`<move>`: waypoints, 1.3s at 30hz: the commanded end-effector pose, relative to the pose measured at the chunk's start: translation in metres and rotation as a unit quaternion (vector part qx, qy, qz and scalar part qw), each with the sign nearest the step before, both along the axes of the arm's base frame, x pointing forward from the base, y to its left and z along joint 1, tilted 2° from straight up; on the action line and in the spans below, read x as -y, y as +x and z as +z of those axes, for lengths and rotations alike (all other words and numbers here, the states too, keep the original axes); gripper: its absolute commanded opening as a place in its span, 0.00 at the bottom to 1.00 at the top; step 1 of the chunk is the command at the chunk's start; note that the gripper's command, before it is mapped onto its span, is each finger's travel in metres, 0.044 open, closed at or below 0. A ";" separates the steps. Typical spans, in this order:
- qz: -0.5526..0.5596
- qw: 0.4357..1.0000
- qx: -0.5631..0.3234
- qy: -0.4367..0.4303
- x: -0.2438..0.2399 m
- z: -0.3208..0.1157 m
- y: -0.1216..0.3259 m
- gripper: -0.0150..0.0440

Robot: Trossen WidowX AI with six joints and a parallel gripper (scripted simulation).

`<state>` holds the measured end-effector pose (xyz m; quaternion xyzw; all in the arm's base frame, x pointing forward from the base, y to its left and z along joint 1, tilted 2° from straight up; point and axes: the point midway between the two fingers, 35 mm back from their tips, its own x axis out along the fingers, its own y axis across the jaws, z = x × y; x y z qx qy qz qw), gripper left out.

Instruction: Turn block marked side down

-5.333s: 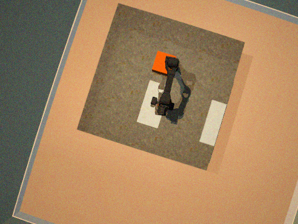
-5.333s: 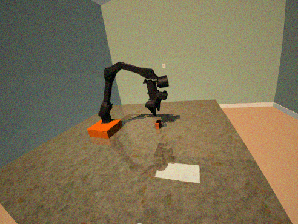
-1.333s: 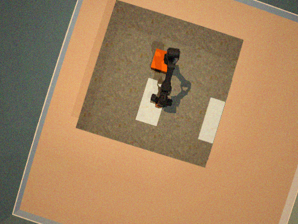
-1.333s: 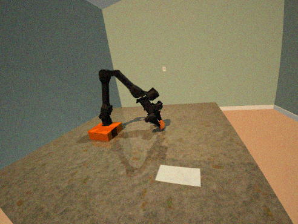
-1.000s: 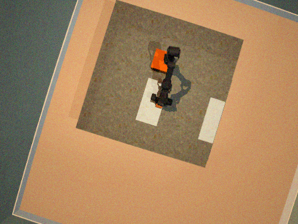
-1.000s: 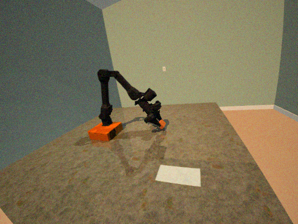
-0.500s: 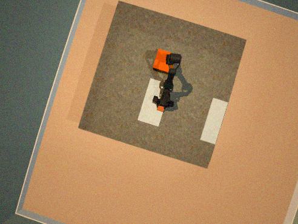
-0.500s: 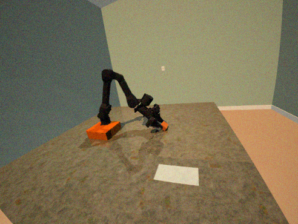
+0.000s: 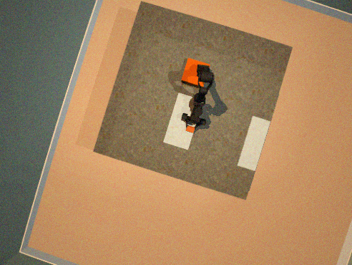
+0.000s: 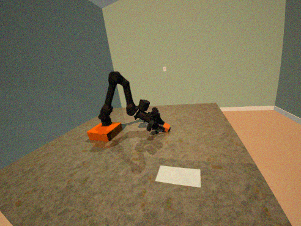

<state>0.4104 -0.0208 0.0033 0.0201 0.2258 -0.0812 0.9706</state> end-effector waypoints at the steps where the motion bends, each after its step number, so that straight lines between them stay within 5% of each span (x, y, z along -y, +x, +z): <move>1: -0.002 1.000 0.009 -0.010 0.002 -0.009 -0.011 0.25; 28: -0.004 0.997 0.074 -0.015 0.000 -0.001 -0.023 0.25; 39: -0.004 0.997 0.074 -0.015 0.000 -0.001 -0.023 0.74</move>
